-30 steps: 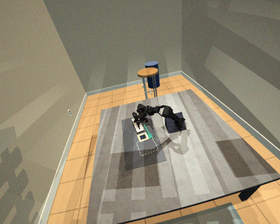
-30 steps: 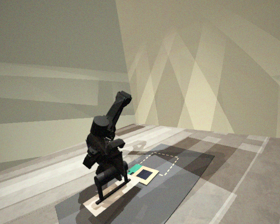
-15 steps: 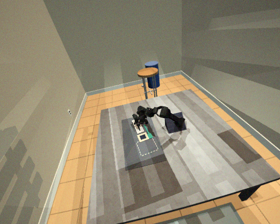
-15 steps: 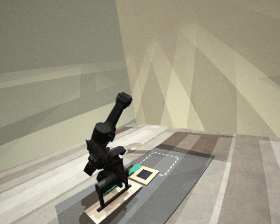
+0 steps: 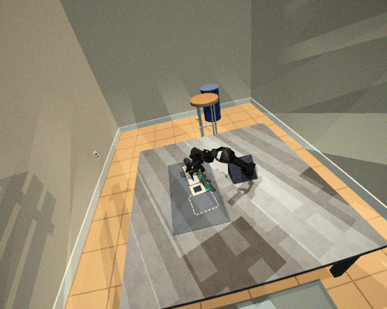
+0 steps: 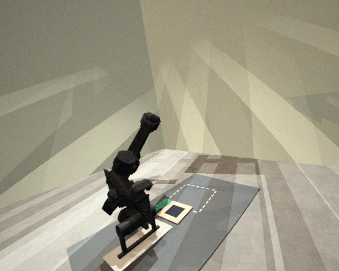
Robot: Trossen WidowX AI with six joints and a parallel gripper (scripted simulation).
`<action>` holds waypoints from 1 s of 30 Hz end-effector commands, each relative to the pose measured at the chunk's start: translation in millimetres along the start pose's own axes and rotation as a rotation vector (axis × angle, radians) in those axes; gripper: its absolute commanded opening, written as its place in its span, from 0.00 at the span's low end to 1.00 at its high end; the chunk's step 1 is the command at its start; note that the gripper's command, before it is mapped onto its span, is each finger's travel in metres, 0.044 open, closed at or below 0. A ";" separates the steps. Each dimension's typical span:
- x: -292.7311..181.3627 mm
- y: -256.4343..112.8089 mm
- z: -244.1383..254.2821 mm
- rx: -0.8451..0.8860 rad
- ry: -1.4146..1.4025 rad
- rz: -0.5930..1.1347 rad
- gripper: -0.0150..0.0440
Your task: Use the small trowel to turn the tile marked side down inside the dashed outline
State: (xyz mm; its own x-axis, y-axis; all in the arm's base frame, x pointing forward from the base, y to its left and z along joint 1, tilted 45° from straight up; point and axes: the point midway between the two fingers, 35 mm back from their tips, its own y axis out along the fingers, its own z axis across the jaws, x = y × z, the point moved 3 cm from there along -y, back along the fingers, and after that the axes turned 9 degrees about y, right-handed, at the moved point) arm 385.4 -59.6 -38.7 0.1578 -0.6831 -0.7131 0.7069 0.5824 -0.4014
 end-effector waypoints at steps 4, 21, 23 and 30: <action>-14.7 0.6 0.7 0.000 -0.006 0.005 0.25; -41.7 -1.5 -2.5 0.000 -0.004 0.006 0.25; -43.7 -1.7 -2.8 0.000 -0.004 0.006 0.25; -37.5 -5.6 2.9 -0.008 0.060 0.060 0.25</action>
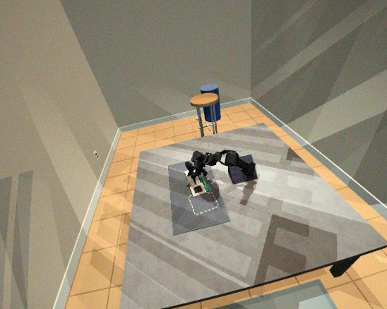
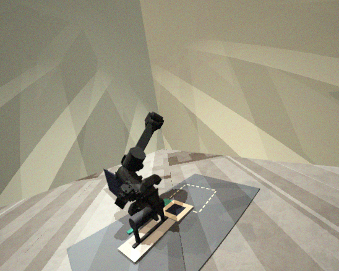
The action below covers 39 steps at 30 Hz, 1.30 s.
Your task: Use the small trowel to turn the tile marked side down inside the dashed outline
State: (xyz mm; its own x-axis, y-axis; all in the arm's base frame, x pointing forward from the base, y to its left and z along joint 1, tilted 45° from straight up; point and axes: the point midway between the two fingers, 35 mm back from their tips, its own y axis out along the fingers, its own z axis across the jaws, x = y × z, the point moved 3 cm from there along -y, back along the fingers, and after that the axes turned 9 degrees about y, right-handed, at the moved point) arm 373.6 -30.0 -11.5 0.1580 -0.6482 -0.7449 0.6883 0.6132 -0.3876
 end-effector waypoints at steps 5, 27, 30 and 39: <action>0.1 -11.6 17.1 0.009 0.041 0.039 0.25; -43.4 -34.7 37.7 0.008 0.043 0.039 0.25; -50.7 -35.7 37.8 0.008 0.043 0.039 0.25; -73.1 -35.0 33.7 0.008 0.044 0.039 0.25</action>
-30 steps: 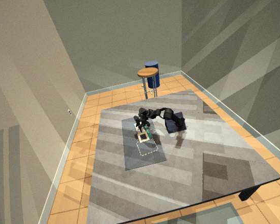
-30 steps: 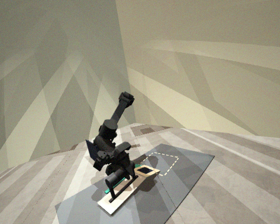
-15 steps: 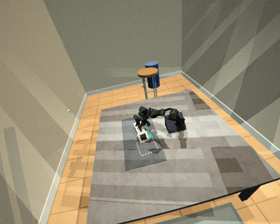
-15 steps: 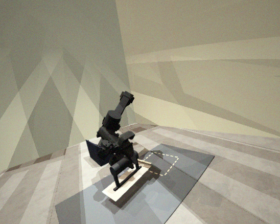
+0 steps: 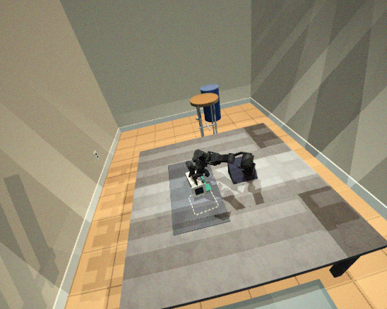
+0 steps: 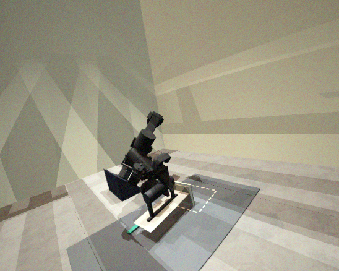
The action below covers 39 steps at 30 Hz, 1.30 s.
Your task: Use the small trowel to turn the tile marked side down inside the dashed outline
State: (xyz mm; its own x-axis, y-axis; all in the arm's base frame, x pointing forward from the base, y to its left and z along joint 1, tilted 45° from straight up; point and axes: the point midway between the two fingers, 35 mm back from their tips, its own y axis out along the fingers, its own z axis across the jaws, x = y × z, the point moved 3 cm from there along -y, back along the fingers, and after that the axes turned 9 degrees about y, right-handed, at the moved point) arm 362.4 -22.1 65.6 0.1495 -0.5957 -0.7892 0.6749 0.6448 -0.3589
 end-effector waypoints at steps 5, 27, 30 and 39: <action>-15.1 -0.4 0.2 0.017 -0.009 -0.004 0.25; 39.9 -21.2 32.6 0.017 -0.014 -0.006 0.25; 39.9 -21.2 32.6 0.017 -0.014 -0.006 0.25; 39.9 -21.2 32.6 0.017 -0.014 -0.006 0.25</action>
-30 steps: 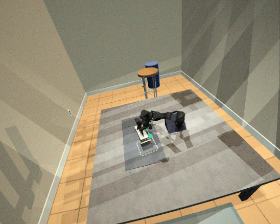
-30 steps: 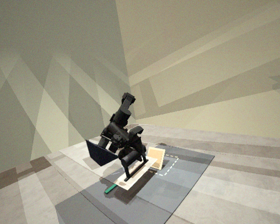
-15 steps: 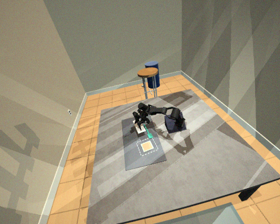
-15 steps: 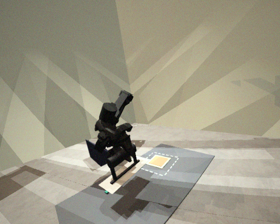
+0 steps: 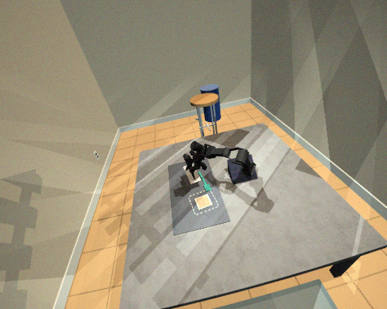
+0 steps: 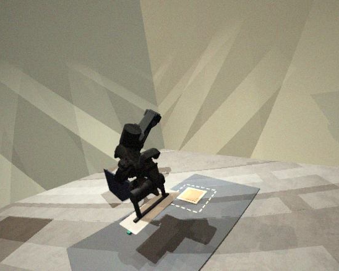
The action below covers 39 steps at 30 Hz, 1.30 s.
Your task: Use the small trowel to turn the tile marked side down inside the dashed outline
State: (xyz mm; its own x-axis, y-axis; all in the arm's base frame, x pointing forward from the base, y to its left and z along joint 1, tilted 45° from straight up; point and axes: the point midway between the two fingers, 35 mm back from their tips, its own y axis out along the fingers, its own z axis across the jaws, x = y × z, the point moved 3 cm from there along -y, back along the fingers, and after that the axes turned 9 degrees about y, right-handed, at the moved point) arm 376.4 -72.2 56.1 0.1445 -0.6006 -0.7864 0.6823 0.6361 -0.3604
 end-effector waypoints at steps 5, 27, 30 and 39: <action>0.5 -1.8 3.3 0.008 -0.013 0.001 0.25; -0.1 0.1 0.1 -0.001 0.000 0.000 0.25; 2.5 1.0 0.4 -0.002 0.017 -0.014 0.25; 37.1 10.9 1.7 -0.006 0.245 -0.211 0.25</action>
State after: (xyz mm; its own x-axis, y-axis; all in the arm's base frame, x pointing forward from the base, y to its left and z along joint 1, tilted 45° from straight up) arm 383.9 -79.0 31.0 -0.0828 -0.5907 -0.8027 0.6714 0.5622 -0.4829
